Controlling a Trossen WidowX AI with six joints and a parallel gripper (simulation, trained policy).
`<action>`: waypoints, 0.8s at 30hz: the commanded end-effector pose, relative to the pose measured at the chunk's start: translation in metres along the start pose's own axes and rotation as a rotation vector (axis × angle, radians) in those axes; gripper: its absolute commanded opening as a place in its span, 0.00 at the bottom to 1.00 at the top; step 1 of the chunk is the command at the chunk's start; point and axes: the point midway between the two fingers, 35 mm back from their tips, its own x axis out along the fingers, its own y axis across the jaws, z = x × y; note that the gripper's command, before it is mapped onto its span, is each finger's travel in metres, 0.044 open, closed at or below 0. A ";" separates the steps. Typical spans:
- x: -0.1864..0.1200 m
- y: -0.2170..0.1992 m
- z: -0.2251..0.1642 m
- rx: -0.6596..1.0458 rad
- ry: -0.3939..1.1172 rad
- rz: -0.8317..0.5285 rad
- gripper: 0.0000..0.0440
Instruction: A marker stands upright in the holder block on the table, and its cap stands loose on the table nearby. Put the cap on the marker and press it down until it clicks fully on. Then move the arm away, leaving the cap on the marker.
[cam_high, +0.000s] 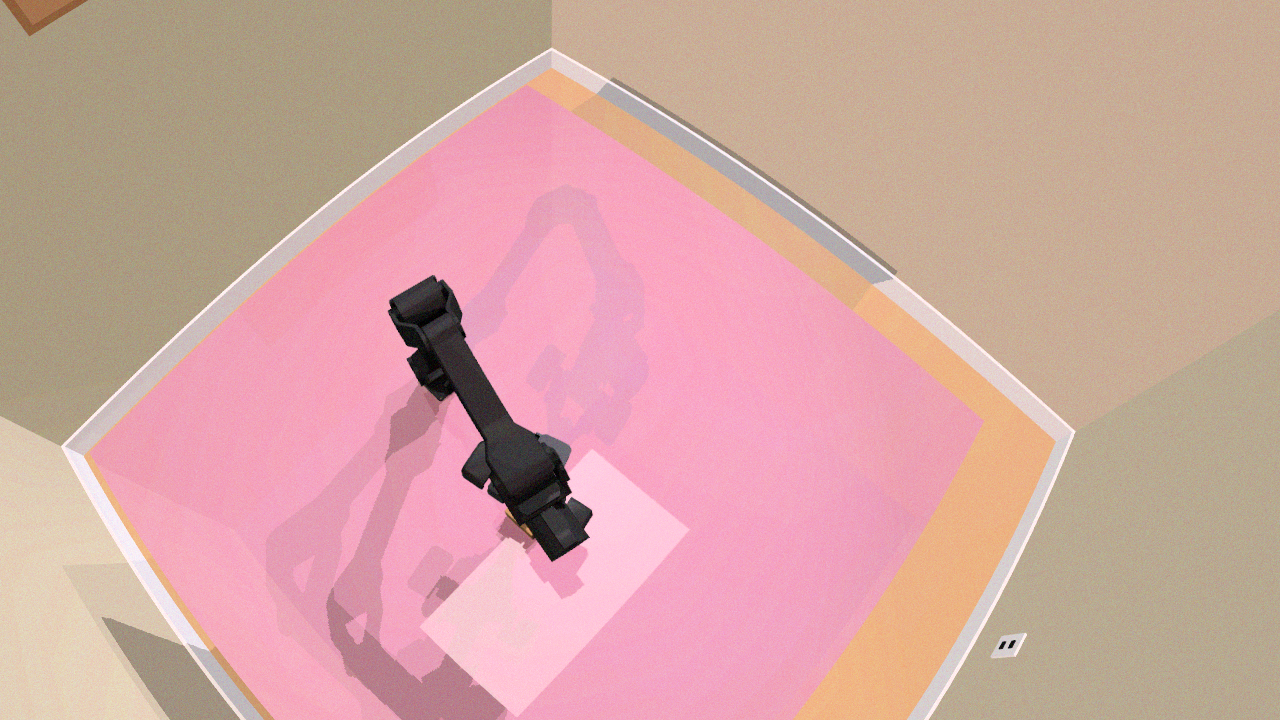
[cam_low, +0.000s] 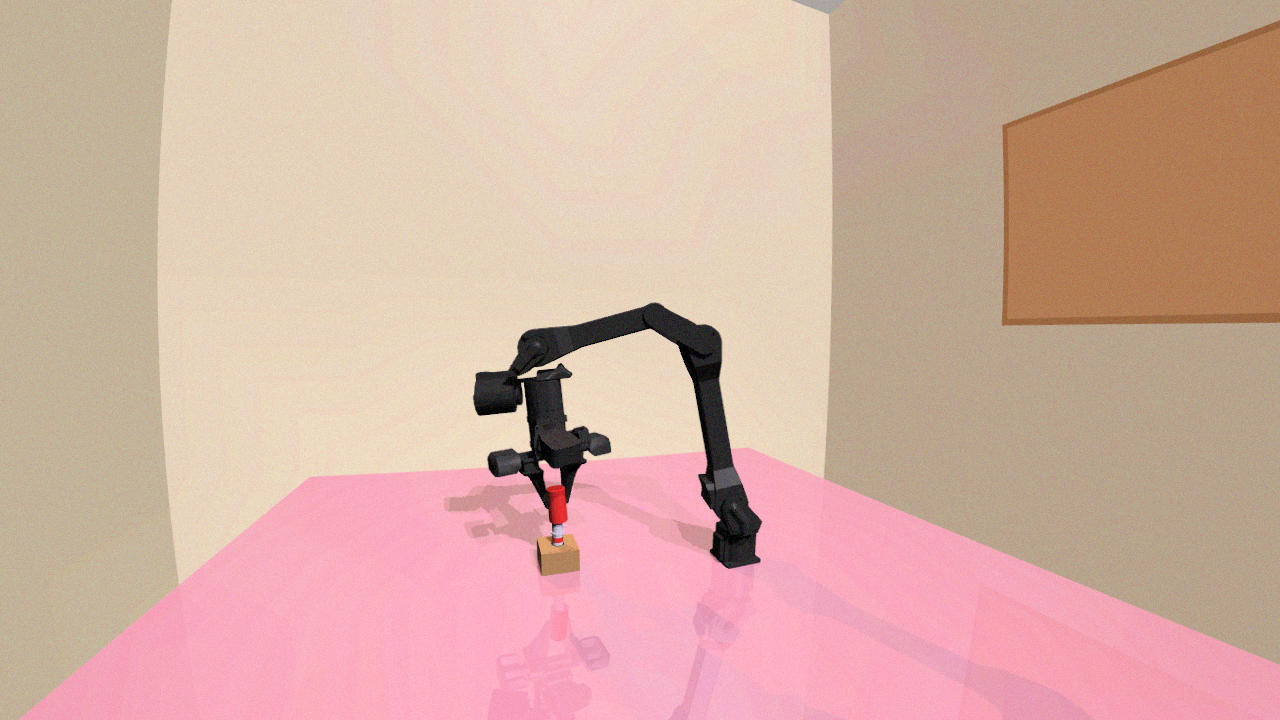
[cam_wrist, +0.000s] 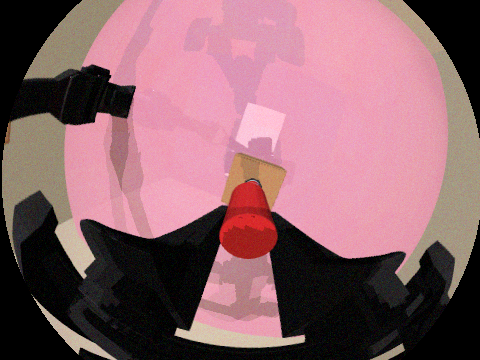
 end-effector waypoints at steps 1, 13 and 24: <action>0.018 0.002 0.001 -0.010 -0.026 0.041 0.03; 0.041 0.002 0.000 -0.052 -0.032 0.048 0.03; 0.044 0.002 0.000 -0.059 -0.031 0.048 0.04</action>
